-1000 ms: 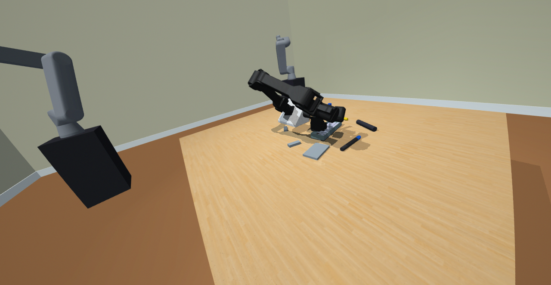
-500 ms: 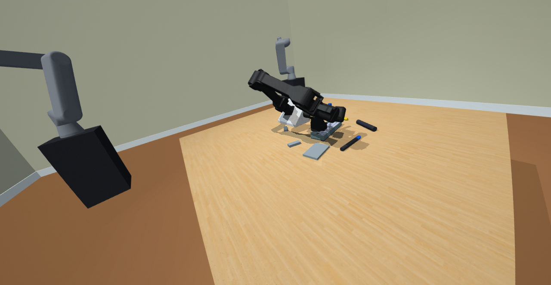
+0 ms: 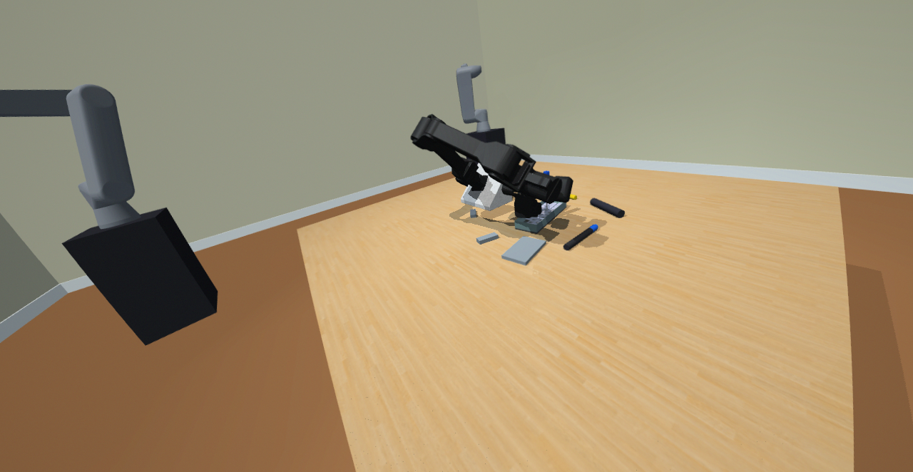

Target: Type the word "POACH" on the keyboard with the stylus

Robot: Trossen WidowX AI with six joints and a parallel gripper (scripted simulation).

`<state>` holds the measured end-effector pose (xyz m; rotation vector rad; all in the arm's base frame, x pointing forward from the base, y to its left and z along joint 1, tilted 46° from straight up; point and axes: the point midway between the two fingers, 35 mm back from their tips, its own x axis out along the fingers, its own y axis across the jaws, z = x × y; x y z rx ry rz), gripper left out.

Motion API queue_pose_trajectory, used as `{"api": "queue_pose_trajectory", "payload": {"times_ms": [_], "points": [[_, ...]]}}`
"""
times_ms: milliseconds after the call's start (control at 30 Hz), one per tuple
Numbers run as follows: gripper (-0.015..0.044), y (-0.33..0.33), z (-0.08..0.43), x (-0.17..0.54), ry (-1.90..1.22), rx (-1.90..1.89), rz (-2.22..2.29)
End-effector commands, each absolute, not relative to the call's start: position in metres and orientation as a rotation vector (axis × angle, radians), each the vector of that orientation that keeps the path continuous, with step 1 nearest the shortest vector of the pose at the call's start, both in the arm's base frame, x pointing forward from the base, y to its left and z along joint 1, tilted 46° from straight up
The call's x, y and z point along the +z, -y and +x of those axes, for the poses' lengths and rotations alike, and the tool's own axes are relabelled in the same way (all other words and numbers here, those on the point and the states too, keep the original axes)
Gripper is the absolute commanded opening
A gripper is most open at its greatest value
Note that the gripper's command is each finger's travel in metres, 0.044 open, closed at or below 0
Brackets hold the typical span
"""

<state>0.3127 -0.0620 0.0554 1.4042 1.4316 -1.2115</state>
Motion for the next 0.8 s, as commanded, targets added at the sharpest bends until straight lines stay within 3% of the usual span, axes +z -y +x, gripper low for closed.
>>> {"api": "queue_pose_trajectory", "payload": {"times_ms": [0,767], "points": [[0.0081,0.0630,0.3122,0.0550,-1.434,-1.208,1.399],[0.0081,0.0637,0.3107,0.0523,-1.434,-1.208,1.399]]}}
